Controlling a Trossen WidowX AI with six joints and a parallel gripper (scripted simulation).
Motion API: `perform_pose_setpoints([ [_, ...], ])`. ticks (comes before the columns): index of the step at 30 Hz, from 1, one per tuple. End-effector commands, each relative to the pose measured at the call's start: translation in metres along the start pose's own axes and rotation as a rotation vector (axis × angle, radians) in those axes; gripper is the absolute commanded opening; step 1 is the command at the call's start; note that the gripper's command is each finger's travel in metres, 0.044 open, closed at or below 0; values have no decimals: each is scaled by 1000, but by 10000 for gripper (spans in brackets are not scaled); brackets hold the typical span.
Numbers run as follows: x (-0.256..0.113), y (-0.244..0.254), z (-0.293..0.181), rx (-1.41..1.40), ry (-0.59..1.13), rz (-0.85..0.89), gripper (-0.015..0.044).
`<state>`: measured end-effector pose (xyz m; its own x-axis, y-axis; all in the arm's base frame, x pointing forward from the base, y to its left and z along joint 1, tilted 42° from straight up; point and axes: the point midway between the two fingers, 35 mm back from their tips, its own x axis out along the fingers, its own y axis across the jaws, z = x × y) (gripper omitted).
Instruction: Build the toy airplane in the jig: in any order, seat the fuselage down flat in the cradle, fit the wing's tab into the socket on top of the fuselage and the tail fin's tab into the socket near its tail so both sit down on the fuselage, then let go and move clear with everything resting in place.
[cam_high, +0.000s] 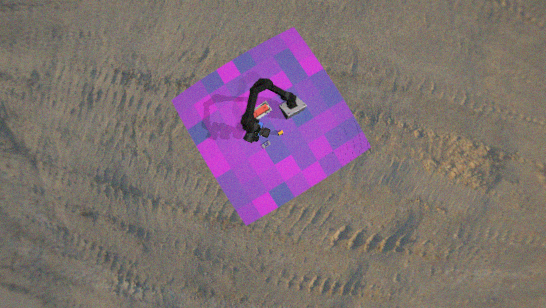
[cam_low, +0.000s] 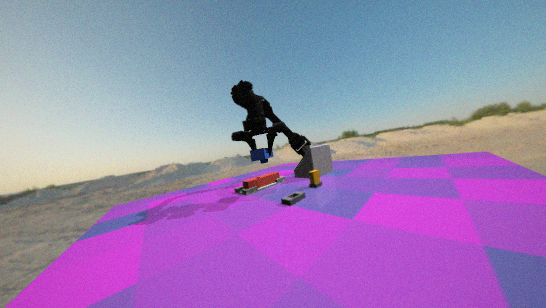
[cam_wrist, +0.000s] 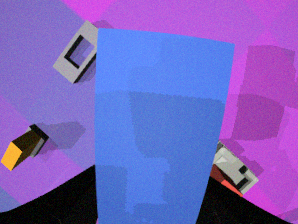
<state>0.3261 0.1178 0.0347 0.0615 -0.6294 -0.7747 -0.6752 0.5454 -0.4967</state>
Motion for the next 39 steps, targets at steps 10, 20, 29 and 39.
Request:
perform_pose_setpoints([
  [10,6,-30,-31,-245,-2,-7,0],
  [20,13,-48,-57,-430,3,-11,0],
  [29,19,-62,-81,-596,10,-14,0],
  [39,27,-74,-109,-781,22,-16,0],
])
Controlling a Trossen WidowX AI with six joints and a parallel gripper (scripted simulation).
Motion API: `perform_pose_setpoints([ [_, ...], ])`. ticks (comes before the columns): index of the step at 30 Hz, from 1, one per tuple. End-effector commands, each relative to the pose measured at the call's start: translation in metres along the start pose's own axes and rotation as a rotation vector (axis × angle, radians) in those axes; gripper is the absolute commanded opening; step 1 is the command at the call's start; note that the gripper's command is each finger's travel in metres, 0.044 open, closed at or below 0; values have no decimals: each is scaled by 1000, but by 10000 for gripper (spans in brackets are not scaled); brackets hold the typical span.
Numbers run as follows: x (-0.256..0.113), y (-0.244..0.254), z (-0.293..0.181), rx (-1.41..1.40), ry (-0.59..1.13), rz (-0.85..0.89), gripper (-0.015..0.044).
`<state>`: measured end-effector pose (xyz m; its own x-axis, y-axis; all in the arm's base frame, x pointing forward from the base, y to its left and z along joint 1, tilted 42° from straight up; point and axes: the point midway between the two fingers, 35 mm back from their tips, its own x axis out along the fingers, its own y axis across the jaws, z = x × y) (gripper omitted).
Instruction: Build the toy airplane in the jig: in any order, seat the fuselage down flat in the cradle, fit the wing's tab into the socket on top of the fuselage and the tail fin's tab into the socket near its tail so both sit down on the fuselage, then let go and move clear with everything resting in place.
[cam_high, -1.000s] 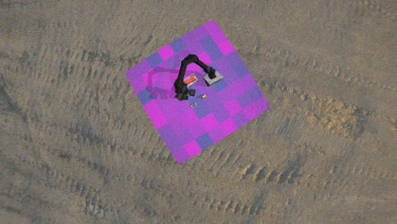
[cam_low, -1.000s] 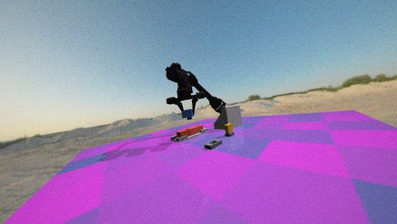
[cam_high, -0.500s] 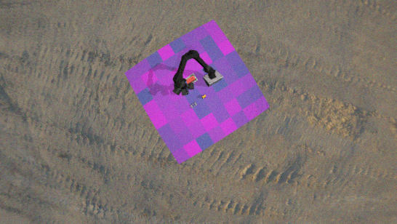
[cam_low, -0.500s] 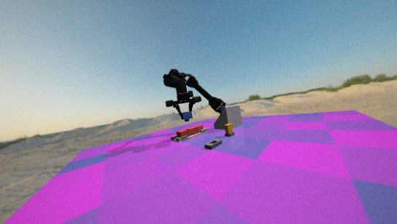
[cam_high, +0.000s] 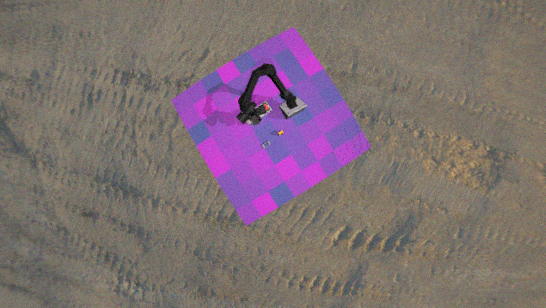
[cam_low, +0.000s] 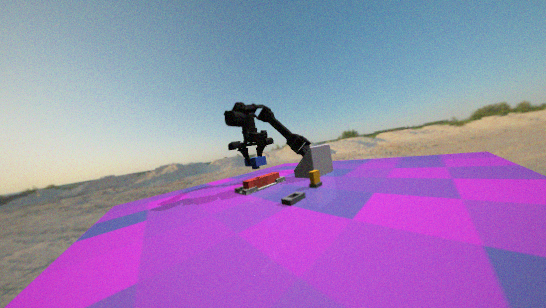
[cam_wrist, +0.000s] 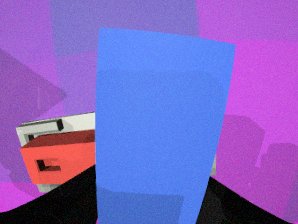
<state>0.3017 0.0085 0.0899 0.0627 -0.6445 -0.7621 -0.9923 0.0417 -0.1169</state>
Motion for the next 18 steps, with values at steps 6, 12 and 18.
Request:
perform_pose_setpoints([
  [6,7,10,-25,-170,15,-2,0],
  [12,9,13,-32,-215,18,-1,53],
  [18,9,13,-32,-215,18,-1,196],
])
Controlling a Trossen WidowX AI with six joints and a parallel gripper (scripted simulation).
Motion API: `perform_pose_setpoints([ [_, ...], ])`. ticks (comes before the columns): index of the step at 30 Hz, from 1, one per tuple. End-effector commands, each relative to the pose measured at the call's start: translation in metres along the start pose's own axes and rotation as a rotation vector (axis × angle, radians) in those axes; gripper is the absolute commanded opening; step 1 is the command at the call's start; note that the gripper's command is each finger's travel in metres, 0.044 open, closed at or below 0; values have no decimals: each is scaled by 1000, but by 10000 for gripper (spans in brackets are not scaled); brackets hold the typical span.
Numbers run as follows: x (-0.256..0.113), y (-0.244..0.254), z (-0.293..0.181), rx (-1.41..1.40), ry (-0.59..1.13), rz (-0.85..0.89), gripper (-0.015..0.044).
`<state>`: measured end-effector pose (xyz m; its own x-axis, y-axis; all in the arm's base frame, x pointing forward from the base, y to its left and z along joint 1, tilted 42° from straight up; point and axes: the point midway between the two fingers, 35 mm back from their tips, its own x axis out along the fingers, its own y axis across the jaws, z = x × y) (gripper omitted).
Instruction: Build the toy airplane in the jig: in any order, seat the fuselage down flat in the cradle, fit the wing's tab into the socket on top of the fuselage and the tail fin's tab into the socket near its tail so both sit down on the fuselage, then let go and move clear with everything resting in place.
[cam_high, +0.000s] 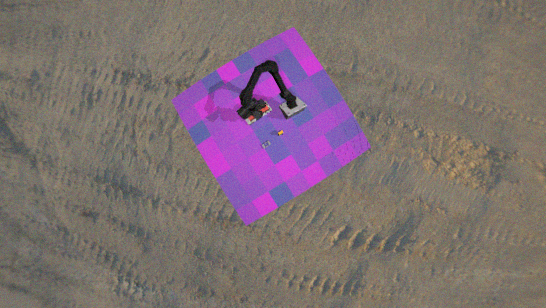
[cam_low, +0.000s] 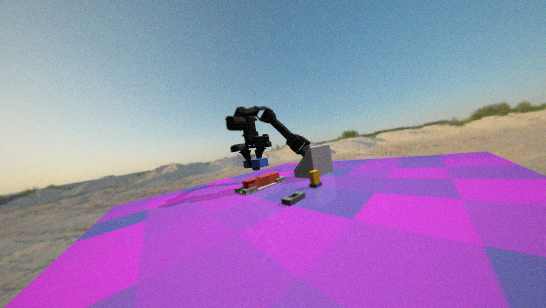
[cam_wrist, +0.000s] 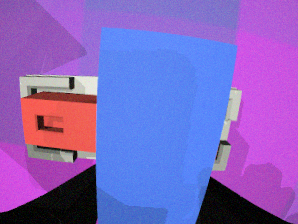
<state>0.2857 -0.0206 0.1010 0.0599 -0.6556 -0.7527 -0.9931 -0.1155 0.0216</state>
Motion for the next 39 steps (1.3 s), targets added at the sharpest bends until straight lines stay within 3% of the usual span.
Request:
perform_pose_setpoints([
  [1,0,0,-1,-5,4,-3,196],
  [14,1,0,-1,-5,4,-3,196],
  [39,40,-1,-2,-4,6,-3,196],
])
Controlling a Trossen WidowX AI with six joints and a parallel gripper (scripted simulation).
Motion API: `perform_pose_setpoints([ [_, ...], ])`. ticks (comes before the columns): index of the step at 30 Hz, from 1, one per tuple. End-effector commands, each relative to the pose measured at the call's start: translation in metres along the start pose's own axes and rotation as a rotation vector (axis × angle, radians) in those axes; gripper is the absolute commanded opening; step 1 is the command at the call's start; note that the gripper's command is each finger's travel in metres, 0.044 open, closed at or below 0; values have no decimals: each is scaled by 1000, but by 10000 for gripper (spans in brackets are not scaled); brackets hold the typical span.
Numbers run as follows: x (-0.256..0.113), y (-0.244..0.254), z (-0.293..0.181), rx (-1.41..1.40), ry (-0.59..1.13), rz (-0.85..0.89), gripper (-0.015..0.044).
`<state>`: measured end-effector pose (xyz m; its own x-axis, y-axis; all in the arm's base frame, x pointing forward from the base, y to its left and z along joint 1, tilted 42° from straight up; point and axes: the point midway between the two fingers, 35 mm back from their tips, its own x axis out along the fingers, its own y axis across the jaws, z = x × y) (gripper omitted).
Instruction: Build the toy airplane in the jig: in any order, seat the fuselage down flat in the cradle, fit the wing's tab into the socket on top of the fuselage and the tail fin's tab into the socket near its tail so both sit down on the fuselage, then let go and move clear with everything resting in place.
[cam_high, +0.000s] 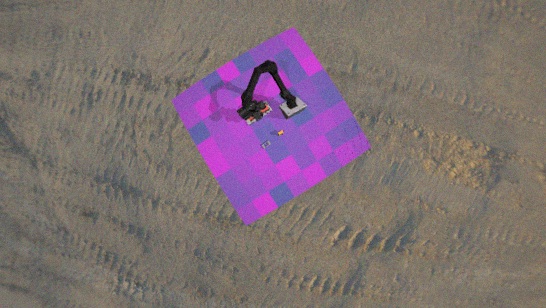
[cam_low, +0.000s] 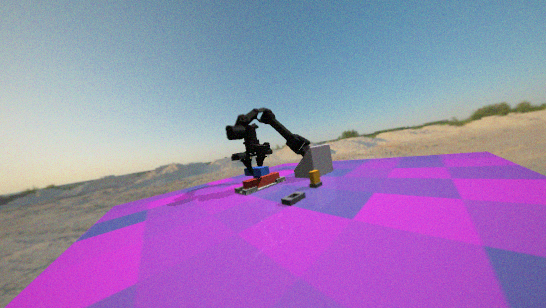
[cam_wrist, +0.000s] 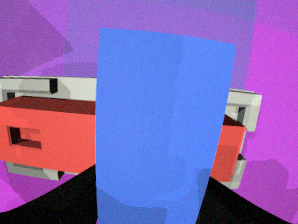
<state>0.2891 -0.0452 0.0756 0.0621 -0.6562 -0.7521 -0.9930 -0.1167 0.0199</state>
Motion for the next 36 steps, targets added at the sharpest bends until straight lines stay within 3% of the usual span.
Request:
perform_pose_setpoints([
  [1,4,0,0,-5,5,-1,196],
  [8,3,1,0,0,0,2,162],
  [13,3,1,0,0,0,2,31],
  [28,3,1,0,0,0,2,425],
  [36,3,1,0,0,0,2,440],
])
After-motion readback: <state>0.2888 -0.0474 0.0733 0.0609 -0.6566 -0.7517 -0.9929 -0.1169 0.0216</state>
